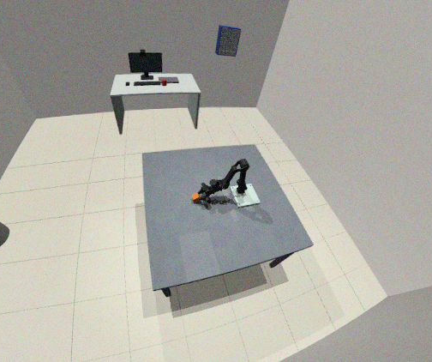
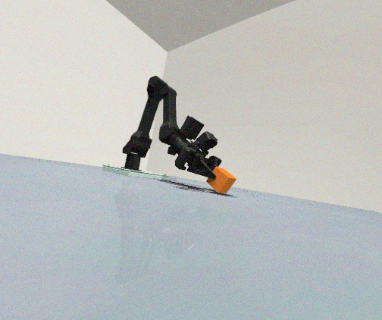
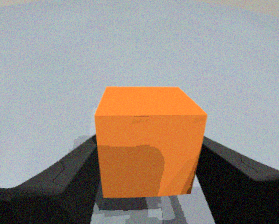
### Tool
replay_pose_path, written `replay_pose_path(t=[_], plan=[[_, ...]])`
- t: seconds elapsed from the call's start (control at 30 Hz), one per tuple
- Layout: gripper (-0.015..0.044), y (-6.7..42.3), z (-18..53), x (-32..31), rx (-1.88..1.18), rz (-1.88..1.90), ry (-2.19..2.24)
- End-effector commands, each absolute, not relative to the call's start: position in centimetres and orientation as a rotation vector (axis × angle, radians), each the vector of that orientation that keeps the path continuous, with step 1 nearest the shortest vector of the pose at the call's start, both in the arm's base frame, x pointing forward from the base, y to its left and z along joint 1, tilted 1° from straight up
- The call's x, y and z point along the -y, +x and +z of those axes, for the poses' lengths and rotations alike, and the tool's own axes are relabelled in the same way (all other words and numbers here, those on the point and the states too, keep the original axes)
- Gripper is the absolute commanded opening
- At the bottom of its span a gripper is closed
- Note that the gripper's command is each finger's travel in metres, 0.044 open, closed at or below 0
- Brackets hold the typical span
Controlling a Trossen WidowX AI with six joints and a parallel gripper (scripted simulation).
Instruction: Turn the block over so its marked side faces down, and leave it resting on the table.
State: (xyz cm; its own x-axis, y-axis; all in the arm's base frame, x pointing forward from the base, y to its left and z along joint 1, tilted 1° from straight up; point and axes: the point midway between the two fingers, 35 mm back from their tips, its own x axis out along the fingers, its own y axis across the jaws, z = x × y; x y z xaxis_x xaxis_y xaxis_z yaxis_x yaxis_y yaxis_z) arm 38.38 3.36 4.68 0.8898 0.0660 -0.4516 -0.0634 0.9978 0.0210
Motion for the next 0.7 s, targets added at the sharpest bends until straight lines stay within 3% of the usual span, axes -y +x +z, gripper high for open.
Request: replay_pose_path(t=[0.0, 0.4, 0.67], plan=[[0.0131, 38.41, 4.75, -3.31, -0.464, 0.062, 0.008], [0.044, 38.41, 4.75, -3.31, -0.464, 0.062, 0.008], [0.044, 38.41, 4.75, -3.31, -0.464, 0.062, 0.008]])
